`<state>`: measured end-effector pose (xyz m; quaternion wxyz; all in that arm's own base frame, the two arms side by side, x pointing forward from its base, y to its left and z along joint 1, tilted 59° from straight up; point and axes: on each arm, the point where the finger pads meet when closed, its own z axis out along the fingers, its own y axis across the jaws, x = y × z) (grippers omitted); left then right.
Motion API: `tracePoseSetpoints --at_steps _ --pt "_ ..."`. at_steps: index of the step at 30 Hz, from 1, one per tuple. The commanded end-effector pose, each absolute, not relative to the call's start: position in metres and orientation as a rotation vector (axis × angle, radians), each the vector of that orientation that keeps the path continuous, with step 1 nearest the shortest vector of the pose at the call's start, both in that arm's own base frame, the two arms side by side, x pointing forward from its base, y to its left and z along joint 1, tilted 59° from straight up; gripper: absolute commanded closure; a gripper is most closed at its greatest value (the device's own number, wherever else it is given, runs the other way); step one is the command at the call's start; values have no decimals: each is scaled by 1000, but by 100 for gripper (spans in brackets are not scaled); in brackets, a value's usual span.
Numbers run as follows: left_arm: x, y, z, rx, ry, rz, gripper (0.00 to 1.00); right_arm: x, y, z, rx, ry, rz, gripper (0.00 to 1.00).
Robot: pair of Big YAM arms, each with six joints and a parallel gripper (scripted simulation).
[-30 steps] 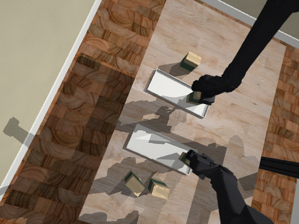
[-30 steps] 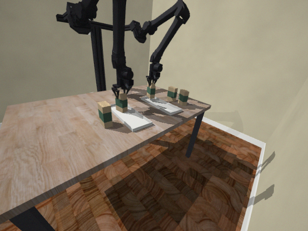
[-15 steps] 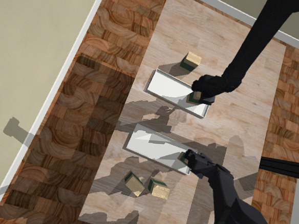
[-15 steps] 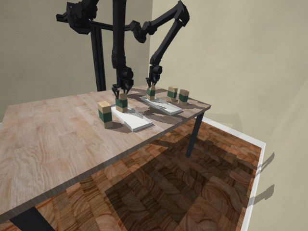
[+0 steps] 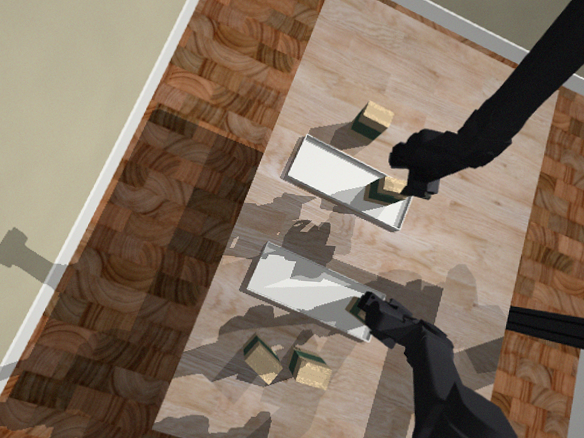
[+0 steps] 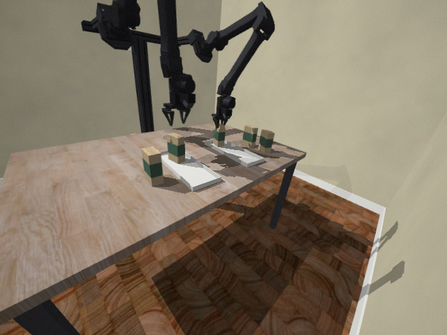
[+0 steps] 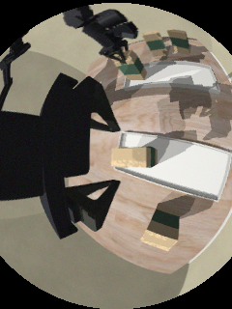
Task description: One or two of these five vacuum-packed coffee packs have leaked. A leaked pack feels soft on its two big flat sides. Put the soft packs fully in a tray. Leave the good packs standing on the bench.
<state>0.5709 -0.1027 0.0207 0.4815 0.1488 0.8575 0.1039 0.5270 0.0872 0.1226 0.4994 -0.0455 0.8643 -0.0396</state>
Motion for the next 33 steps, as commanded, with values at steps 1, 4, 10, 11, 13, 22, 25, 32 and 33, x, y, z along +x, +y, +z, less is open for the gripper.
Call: tracePoseSetpoints --at_steps 1,4,10,11,13,22,25,32,33 --pt "565 -103 16 372 2101 253 75 529 77 105 -89 2135 -113 22" --pt "563 -103 7 387 2111 256 75 521 79 96 -102 2153 -113 22" --pt "566 -103 15 372 2101 253 75 526 83 112 -106 2115 -105 22" --pt "566 -103 15 372 2101 253 75 526 83 112 -106 2115 -105 22" --pt "566 -103 15 372 2101 253 75 526 83 112 -106 2115 -105 22" --pt "567 -103 14 372 2101 253 75 526 83 112 -106 2115 -105 22" --pt "567 -103 14 372 2101 253 75 526 83 112 -106 2115 -105 22" --pt "567 -103 14 372 2101 253 22 526 83 112 -106 2115 -105 22" --pt "567 -103 14 372 2101 253 22 526 83 112 -106 2115 -105 22"
